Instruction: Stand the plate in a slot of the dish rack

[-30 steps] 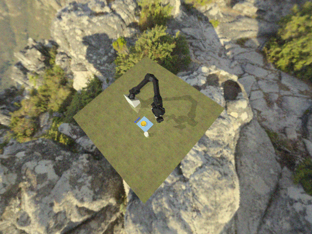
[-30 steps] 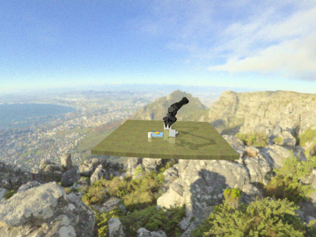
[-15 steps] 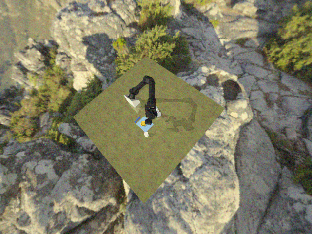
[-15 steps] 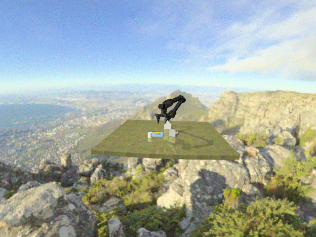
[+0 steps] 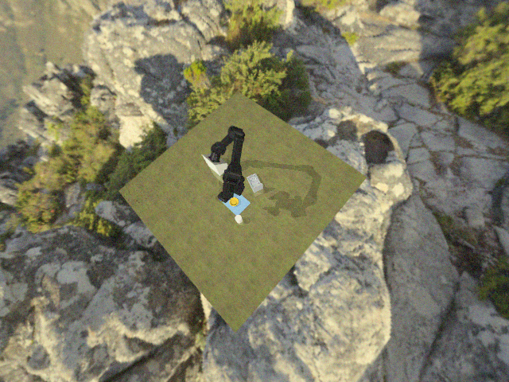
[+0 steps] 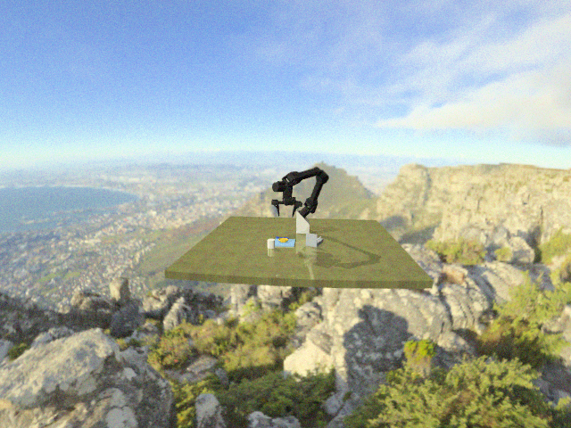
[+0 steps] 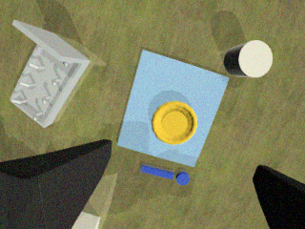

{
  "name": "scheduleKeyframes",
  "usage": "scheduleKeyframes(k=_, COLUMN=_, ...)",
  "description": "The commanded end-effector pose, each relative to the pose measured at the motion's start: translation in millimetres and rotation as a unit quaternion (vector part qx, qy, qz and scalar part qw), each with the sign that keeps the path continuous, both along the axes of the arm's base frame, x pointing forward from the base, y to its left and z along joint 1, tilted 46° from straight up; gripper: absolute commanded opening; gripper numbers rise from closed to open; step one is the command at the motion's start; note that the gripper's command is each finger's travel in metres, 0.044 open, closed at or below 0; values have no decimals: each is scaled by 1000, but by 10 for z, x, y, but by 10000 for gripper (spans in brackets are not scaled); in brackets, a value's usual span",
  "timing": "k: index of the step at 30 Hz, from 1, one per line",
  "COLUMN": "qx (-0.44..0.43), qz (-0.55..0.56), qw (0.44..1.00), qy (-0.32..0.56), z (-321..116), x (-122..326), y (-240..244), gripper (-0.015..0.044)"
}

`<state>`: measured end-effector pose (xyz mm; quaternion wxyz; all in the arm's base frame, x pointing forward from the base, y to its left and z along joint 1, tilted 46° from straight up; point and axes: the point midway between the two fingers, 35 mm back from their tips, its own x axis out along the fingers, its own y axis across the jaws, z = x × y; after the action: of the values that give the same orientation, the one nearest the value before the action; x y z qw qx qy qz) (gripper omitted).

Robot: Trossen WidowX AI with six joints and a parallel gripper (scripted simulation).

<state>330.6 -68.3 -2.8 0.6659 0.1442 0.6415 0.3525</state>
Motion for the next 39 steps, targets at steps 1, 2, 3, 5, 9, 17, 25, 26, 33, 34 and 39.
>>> scheduleKeyframes(k=1, qx=14, qz=-34, qw=998, qy=54, z=-37, x=-127, y=-118, gripper=400)
scheduleKeyframes(k=2, qx=17, qz=-42, qw=997, qy=64, z=-35, x=-154, y=-146, gripper=400)
scheduleKeyframes(k=3, qx=19, qz=-47, qw=996, qy=71, z=-34, x=-170, y=-163, gripper=400)
scheduleKeyframes(k=5, qx=20, qz=-48, qw=996, qy=73, z=-34, x=-175, y=-168, gripper=400)
scheduleKeyframes(k=9, qx=19, qz=-48, qw=996, qy=73, z=-121, x=-168, y=-105, gripper=400)
scheduleKeyframes(k=17, qx=22, qz=-48, qw=996, qy=72, z=-896, x=-287, y=573, gripper=400)
scheduleKeyframes(k=25, qx=22, qz=-48, qw=996, qy=72, z=-938, x=-289, y=613, gripper=400)
scheduleKeyframes(k=26, qx=22, qz=-48, qw=996, qy=72, z=-949, x=-290, y=625, gripper=400)
scheduleKeyframes(k=33, qx=22, qz=-48, qw=996, qy=72, z=-1030, x=-297, y=707, gripper=400)
scheduleKeyframes(k=34, qx=22, qz=-48, qw=996, qy=72, z=-1041, x=-299, y=719, gripper=400)
scheduleKeyframes(k=39, qx=22, qz=-48, qw=996, qy=72, z=-1096, x=-307, y=780, gripper=400)
